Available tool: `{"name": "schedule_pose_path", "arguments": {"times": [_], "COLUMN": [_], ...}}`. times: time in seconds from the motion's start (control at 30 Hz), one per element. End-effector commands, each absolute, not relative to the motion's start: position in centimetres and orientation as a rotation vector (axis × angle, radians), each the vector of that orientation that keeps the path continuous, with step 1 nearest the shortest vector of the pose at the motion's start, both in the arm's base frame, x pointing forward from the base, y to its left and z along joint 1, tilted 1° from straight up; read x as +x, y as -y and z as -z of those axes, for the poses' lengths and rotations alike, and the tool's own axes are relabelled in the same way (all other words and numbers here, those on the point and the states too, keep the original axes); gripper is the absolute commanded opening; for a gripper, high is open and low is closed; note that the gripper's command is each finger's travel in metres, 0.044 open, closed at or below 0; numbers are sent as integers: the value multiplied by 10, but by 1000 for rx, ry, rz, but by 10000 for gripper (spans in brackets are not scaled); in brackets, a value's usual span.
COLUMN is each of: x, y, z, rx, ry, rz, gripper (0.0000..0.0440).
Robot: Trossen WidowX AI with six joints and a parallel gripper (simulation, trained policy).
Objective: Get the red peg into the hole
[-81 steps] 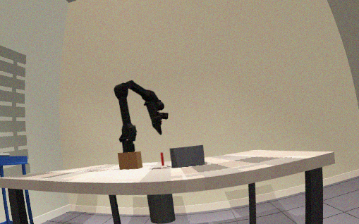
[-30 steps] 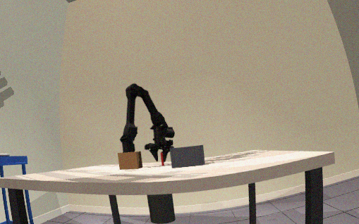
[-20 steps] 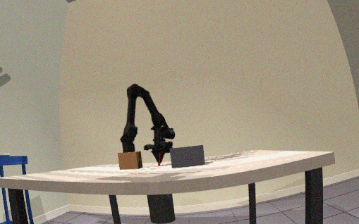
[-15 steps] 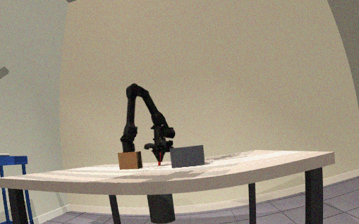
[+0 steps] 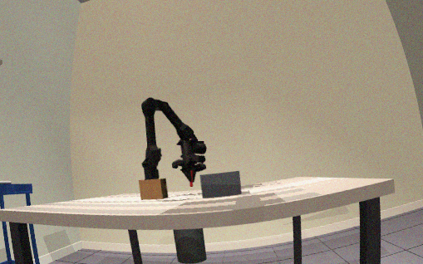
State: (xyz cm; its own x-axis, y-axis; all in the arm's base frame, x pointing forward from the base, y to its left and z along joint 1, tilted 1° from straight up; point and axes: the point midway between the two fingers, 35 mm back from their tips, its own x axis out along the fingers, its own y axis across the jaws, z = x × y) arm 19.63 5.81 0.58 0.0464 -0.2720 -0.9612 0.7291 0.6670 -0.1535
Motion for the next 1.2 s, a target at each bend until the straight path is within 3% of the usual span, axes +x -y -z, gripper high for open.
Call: {"name": "schedule_pose_path", "arguments": {"times": [0.0, 0.57, 1.17], "x": [206, 246, 271], "y": [-53, -25, 31], "z": [-23, -80, -91], "rx": [406, 336, 415], "ry": [-1284, -1223, -1222], "rz": [774, 738, 800], "gripper": [0, 0, 0]}}
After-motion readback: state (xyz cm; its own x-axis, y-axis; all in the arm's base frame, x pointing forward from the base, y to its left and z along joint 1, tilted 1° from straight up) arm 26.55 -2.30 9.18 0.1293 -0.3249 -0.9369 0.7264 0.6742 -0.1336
